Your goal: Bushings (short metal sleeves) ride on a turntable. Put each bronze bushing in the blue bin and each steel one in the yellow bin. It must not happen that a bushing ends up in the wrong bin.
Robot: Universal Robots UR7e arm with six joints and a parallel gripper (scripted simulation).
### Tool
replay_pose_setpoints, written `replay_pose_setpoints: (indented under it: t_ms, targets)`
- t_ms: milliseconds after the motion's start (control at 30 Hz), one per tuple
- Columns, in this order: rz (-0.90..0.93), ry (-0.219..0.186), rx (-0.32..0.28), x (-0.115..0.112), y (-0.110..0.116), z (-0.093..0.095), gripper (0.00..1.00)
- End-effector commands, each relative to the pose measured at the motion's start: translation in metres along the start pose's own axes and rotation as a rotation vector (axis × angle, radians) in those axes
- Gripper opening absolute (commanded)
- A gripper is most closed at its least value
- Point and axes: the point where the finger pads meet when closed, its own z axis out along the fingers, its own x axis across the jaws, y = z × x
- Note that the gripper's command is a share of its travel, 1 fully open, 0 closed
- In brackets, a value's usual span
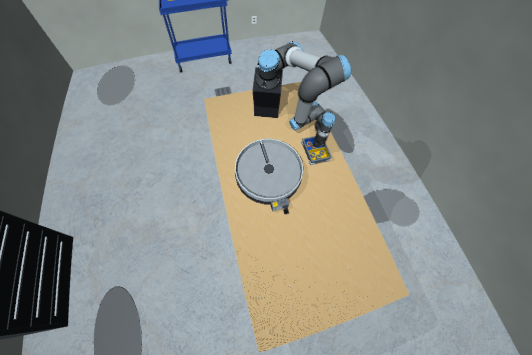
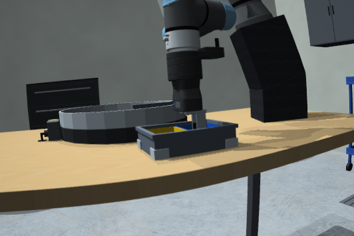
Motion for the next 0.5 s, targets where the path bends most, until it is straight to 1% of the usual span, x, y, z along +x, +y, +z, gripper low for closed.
replay_pose_setpoints:
  t_ms: [0,467]
  targets:
    - [0.0,0.001,-0.001,0.0002,0.0005,-0.0015,0.42]
    - [0.0,0.001,-0.001,0.0003,0.0005,-0.005,0.42]
